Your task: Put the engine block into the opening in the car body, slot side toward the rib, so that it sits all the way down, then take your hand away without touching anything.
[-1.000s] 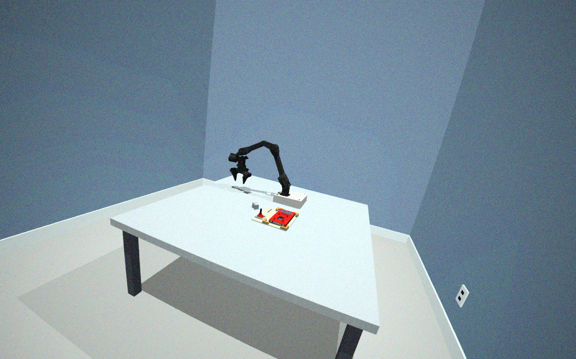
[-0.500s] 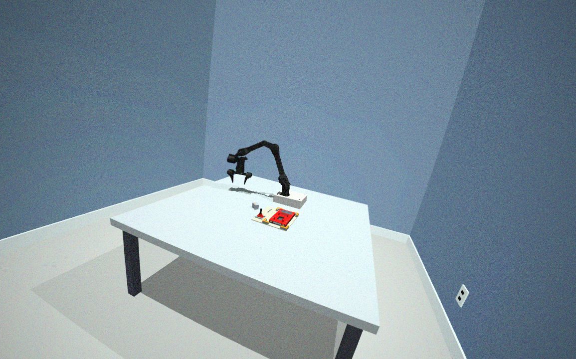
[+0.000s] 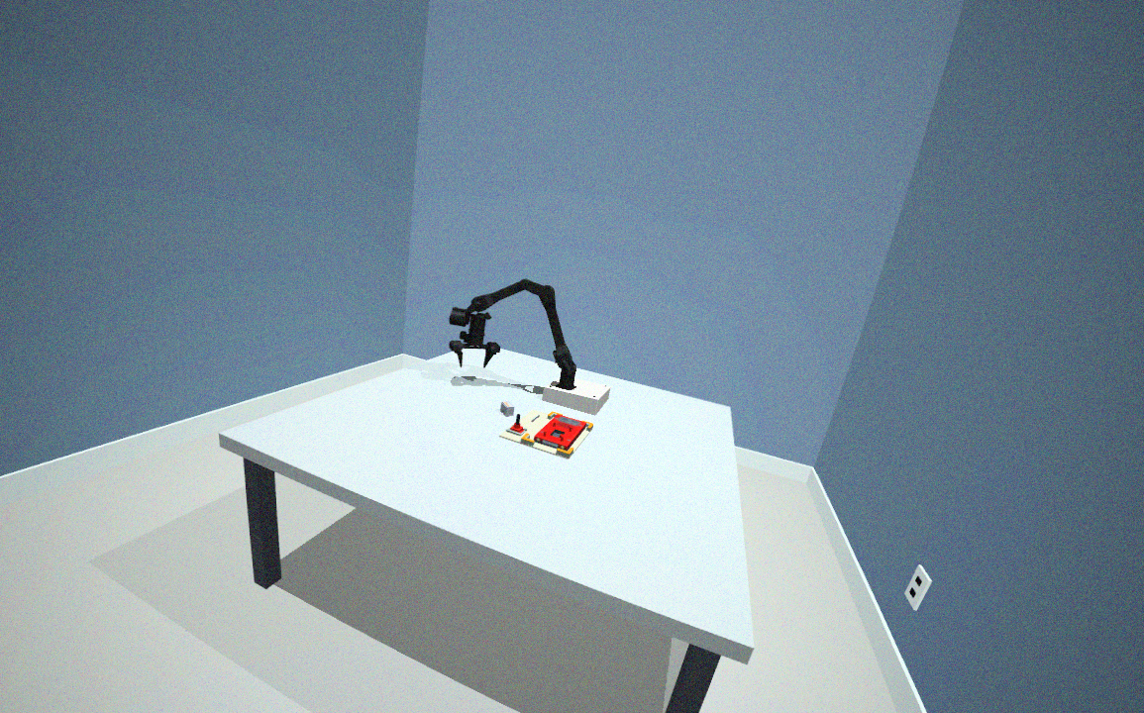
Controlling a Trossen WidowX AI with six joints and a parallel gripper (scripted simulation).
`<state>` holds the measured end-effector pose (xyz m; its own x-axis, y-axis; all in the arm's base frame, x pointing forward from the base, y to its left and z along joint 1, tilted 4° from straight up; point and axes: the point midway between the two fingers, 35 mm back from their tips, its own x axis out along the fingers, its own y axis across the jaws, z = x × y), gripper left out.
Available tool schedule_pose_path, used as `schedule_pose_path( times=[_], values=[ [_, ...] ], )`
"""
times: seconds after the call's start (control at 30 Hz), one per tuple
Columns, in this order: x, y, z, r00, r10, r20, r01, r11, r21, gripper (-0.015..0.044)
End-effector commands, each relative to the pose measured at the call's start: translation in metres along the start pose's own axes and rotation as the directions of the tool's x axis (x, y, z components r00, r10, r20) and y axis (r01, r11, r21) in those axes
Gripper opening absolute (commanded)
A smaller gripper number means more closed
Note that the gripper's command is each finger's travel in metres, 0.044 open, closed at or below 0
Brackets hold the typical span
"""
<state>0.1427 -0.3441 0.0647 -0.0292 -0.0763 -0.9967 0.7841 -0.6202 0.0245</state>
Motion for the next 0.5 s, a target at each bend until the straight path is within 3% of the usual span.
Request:
schedule_pose_path(
  times=[0.0, 0.47],
  values=[
    [-0.001, 0.001, -0.008, 1.000, 0.000, 0.003, 0.001, 0.992, -0.124, 0.0440],
    [-0.002, 0.007, -0.041, 1.000, 0.000, -0.003, -0.002, 0.819, -0.574, 0.0440]
  ],
)
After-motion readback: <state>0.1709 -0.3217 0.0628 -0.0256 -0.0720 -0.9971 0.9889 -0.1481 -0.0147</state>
